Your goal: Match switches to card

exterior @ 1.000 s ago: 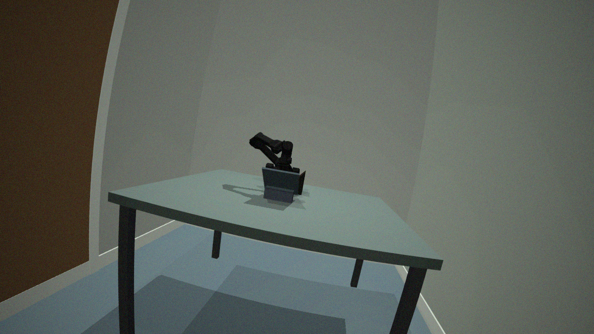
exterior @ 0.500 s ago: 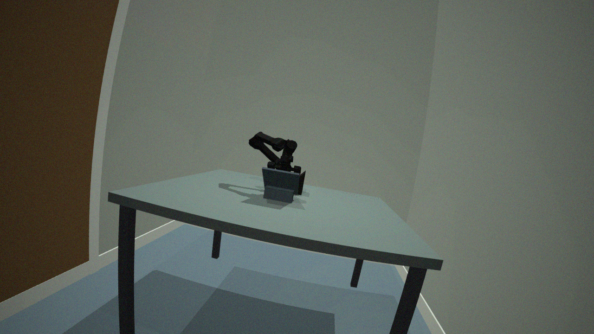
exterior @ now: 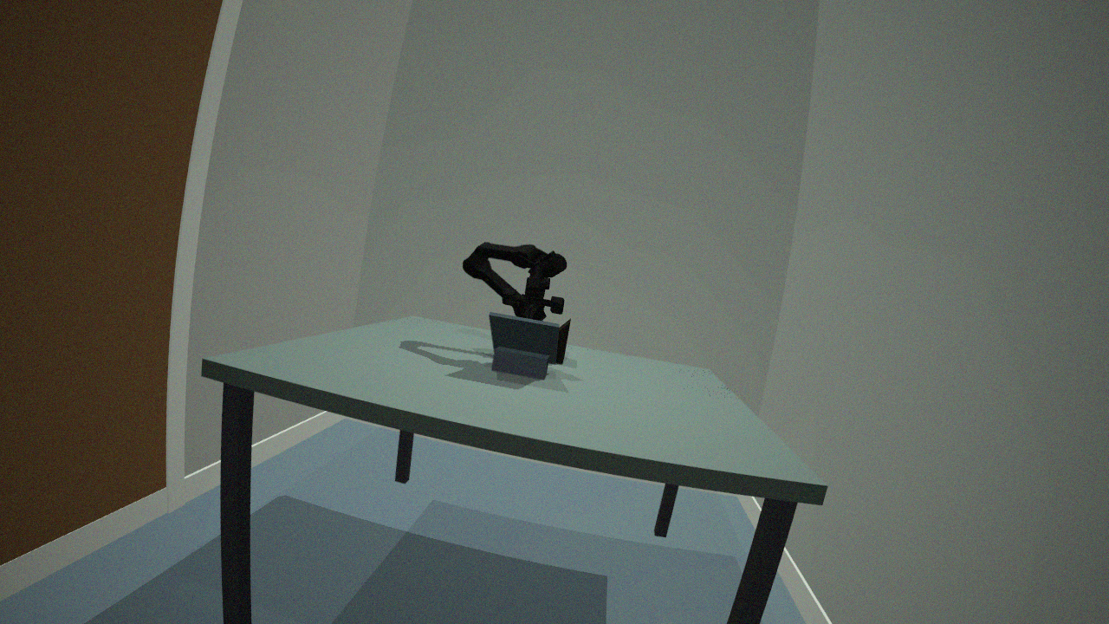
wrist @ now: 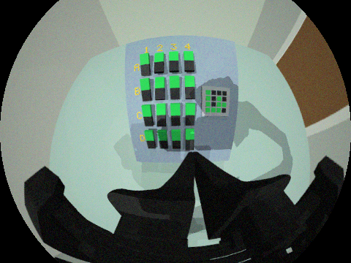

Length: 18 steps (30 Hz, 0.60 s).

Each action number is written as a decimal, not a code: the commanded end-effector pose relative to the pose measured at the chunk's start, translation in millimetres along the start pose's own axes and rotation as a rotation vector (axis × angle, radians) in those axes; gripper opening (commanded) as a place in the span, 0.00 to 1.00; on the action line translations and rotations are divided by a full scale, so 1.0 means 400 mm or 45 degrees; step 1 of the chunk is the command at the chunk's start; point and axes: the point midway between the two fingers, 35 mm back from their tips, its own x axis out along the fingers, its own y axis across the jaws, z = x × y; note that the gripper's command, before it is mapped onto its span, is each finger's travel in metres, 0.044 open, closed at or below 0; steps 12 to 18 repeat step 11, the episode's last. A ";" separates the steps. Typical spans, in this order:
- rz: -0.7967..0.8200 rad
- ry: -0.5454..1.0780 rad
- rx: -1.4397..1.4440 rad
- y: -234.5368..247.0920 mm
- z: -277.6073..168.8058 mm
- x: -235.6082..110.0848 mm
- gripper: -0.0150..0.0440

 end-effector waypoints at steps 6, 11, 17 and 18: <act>0.002 -0.016 0.015 0.072 0.124 -0.025 0.25; 0.002 -0.016 0.015 0.072 0.124 -0.025 0.25; 0.002 -0.016 0.015 0.072 0.124 -0.025 0.25; 0.002 -0.016 0.015 0.072 0.124 -0.025 0.25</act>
